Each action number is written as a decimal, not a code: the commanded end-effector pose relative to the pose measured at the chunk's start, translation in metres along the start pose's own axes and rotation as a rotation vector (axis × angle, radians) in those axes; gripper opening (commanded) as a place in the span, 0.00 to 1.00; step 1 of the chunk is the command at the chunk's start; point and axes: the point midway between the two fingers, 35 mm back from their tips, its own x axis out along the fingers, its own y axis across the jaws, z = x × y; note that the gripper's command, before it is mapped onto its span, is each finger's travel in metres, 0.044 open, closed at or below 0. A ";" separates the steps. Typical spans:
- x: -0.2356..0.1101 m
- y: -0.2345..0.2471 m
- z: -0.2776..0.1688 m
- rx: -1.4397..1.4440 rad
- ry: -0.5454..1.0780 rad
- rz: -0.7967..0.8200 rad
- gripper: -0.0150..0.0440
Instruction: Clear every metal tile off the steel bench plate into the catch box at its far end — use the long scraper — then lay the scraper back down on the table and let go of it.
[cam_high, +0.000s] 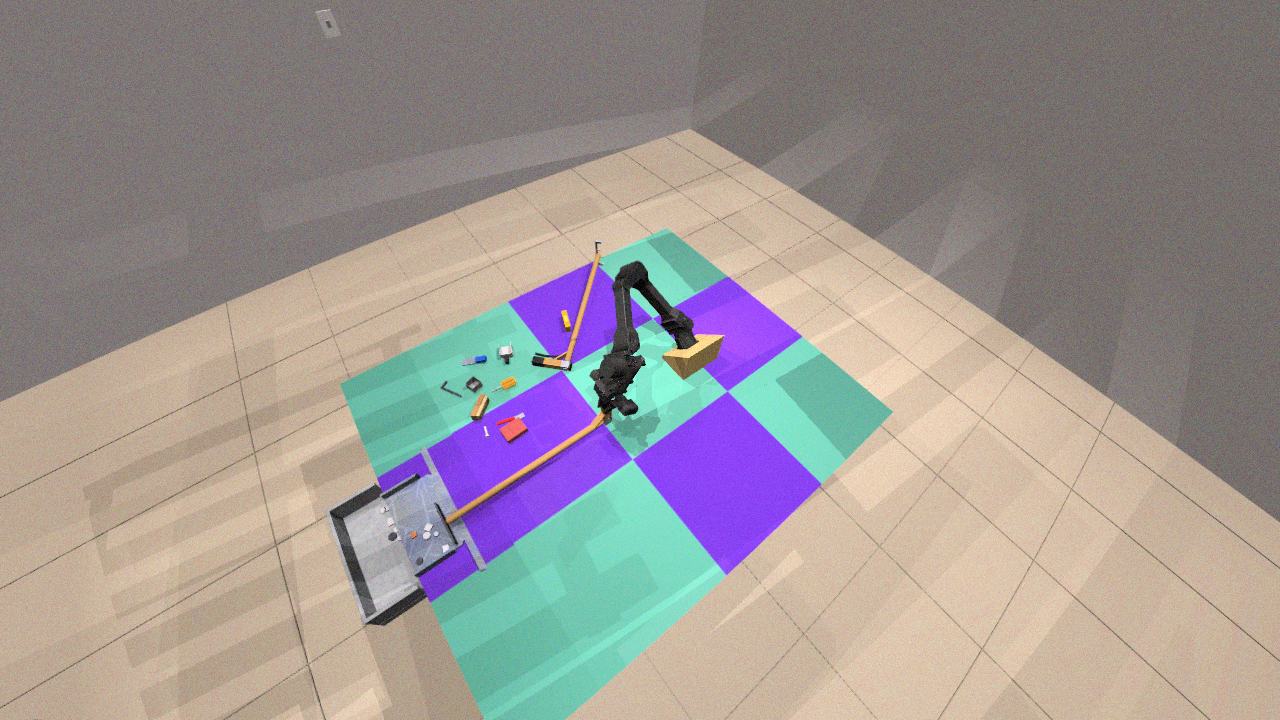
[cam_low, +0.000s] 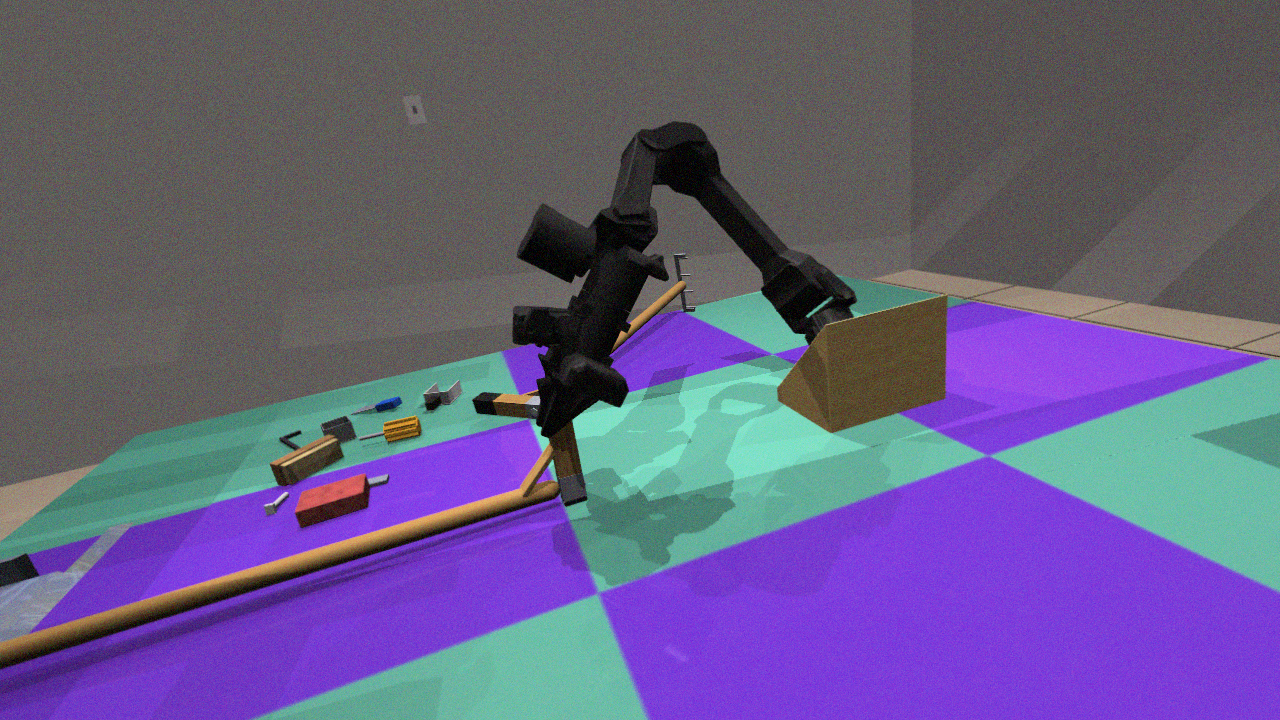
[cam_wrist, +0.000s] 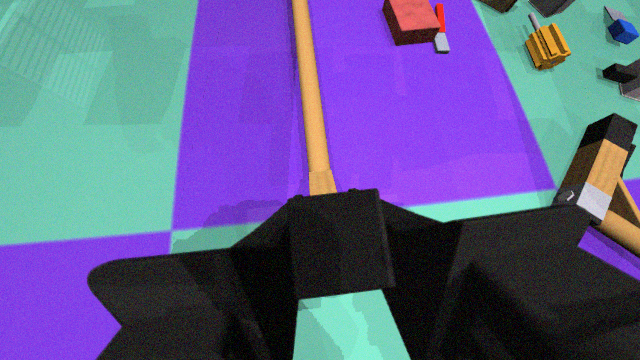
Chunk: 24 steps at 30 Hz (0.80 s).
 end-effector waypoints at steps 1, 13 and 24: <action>0.003 0.002 0.009 0.000 -0.009 0.005 0.25; 0.012 0.004 0.023 0.001 -0.010 0.005 0.25; 0.022 0.005 0.038 0.001 -0.011 0.005 0.25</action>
